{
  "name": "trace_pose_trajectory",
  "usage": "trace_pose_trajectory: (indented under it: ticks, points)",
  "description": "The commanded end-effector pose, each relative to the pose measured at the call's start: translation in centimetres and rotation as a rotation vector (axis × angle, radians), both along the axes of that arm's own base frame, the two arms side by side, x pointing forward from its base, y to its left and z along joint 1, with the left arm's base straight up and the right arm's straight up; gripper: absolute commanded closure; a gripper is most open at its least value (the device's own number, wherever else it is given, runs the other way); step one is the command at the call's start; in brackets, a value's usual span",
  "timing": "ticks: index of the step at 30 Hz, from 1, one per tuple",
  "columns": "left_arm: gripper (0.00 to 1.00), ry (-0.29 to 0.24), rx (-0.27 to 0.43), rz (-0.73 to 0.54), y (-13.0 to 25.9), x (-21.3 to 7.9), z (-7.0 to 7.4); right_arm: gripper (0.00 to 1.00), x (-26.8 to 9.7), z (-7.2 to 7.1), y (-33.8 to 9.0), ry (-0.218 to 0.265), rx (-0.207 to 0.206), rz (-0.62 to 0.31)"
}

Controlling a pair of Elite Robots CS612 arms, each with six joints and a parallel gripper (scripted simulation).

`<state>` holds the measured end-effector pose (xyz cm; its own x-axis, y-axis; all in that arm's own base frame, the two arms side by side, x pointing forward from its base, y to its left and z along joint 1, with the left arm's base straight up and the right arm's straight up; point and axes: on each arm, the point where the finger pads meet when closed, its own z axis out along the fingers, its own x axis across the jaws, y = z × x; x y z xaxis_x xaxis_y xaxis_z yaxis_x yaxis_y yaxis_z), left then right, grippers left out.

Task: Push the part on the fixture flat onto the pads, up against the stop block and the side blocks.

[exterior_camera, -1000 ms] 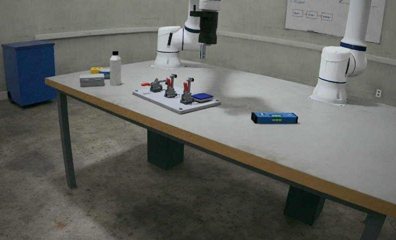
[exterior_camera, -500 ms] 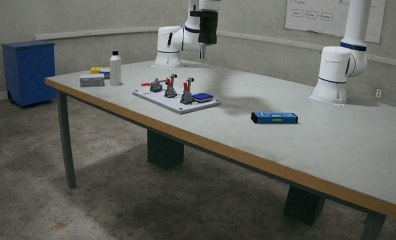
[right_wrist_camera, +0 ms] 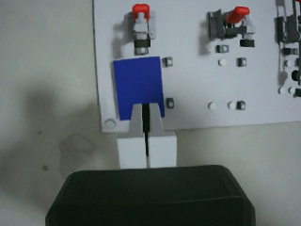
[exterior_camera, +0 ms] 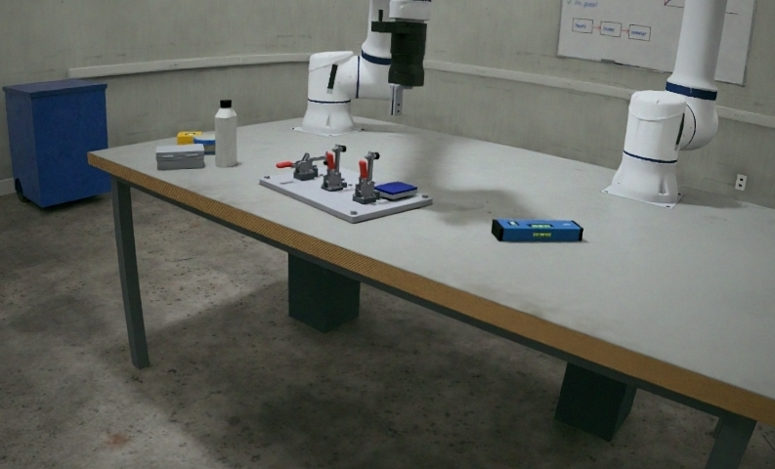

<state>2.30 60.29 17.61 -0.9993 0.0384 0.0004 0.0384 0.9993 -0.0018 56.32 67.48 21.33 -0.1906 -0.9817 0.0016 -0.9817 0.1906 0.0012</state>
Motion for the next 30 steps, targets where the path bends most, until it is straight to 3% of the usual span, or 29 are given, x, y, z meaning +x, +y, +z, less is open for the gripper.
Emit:
trace_pose_trajectory:
  ticks: [1, 12, 13, 30]
  points:
    - [0.0, 0.0, 0.002, 0.0, 0.07, 0.02, 0.09, 1.0, 0.05, 0.14, 0.04, -0.002, 0.001, 0.0]
    - [0.0, 0.0, 0.002, 0.0, 0.07, 0.02, 0.09, 1.0, 0.04, 0.14, 0.04, -0.002, 0.001, 0.0]
    - [0.0, 0.0, 0.002, 0.0, 0.07, 0.02, 0.09, 0.0, 0.04, 0.14, 0.06, -0.002, 0.001, 0.0]
    - [0.0, 0.0, 0.002, 0.0, 0.07, 0.02, 0.09, 0.0, 0.05, 0.14, 0.05, -0.002, 0.001, 0.0]
